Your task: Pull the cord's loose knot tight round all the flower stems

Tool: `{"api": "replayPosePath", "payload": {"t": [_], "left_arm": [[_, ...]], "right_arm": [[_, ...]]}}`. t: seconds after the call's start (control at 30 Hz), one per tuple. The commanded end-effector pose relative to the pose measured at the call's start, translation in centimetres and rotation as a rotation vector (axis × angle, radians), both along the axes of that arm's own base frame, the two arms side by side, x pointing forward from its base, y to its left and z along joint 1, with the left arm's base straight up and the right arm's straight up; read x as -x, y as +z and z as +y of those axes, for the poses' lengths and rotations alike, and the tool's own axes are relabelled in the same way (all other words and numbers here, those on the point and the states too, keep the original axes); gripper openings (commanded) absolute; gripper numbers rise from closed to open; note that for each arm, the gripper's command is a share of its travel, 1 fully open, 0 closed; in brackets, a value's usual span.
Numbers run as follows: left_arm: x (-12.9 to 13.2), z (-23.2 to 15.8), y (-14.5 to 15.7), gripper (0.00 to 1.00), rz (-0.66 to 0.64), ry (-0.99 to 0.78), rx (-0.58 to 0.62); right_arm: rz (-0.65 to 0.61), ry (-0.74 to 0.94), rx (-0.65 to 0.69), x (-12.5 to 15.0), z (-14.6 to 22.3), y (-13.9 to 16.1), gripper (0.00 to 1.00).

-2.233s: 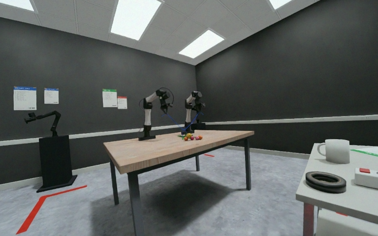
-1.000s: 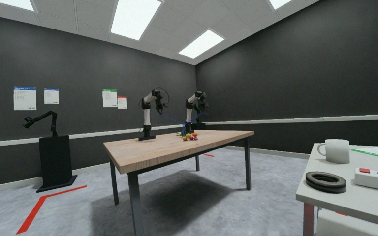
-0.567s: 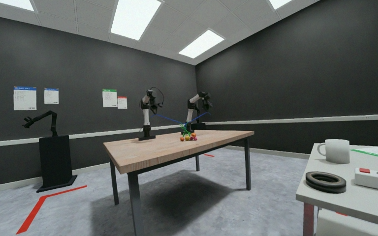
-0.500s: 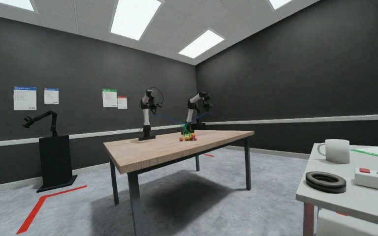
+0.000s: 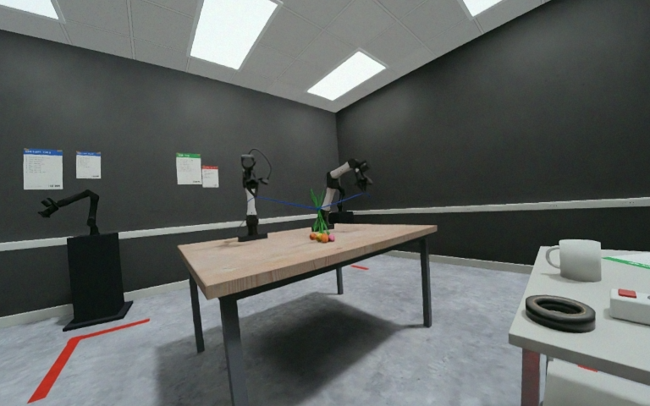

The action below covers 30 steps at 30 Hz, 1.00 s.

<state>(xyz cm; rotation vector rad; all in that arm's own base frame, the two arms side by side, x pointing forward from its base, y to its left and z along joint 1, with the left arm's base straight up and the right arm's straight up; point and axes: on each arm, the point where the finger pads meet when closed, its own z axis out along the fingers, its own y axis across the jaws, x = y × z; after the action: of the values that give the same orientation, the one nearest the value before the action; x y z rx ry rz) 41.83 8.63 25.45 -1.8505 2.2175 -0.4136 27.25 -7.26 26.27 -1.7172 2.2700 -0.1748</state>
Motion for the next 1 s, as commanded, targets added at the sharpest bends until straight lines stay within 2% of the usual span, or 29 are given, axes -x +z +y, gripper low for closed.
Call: {"api": "replayPosePath", "payload": {"t": [0.0,0.13,0.37,0.57,0.77,0.97], "left_arm": [[-0.6,1.1,0.8,0.0,-0.036,-0.017,-0.015],[-0.9,2.5,0.8,0.0,-0.048,-0.014,-0.021],[-0.4,2.1,1.3,0.0,-0.072,-0.009,-0.032],[-0.4,2.2,0.4,0.0,-0.072,-0.008,-0.036],[-0.3,2.3,-2.9,0.0,-0.071,-0.004,-0.043],[-0.4,2.4,-7.7,0.0,-0.071,-0.004,-0.043]], "right_arm": [[-0.046,0.038,0.018,0.5,-0.4,1.0,0.0],[-0.05,0.037,0.02,0.6,-1.9,0.9,0.0],[-0.053,0.03,0.038,0.7,-1.8,0.4,0.0],[-0.053,0.03,0.038,0.6,-1.8,-0.5,0.0],[-0.053,0.028,0.041,0.6,-1.7,-3.8,0.0],[-0.053,0.028,0.041,0.5,-1.8,-8.6,0.0]]}}
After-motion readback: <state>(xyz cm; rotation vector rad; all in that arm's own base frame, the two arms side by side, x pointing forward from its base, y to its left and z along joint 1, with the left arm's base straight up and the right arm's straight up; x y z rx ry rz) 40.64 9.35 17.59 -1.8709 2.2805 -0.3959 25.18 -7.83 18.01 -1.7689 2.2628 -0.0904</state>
